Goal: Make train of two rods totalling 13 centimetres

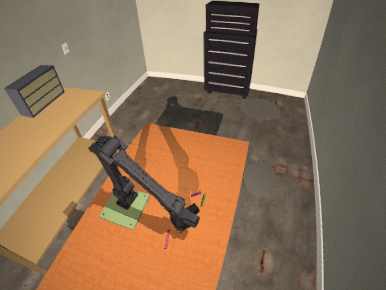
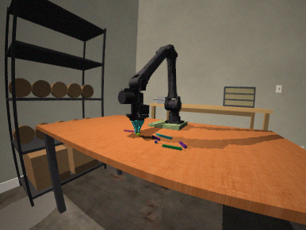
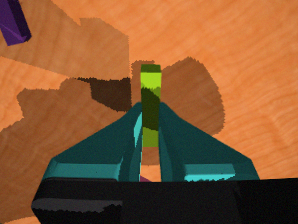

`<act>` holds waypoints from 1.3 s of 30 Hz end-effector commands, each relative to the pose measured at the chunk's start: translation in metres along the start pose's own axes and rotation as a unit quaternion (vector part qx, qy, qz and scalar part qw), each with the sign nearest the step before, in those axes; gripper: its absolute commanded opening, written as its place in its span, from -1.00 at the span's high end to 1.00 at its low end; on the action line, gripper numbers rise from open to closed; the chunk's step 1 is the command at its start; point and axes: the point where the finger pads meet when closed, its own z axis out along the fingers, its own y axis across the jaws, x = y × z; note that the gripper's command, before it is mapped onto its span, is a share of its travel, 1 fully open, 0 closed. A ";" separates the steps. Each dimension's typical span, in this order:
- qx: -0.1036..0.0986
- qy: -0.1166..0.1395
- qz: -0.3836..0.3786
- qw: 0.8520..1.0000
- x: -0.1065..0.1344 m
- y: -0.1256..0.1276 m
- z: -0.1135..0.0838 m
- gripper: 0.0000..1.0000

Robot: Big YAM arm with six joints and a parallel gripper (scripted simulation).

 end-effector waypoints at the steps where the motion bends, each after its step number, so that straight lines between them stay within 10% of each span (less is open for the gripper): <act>1: 0.010 -0.005 -0.005 1.000 -0.004 -0.005 -0.005 0.91; 39: 0.011 -0.006 -0.008 1.000 -0.006 -0.004 -0.006 0.91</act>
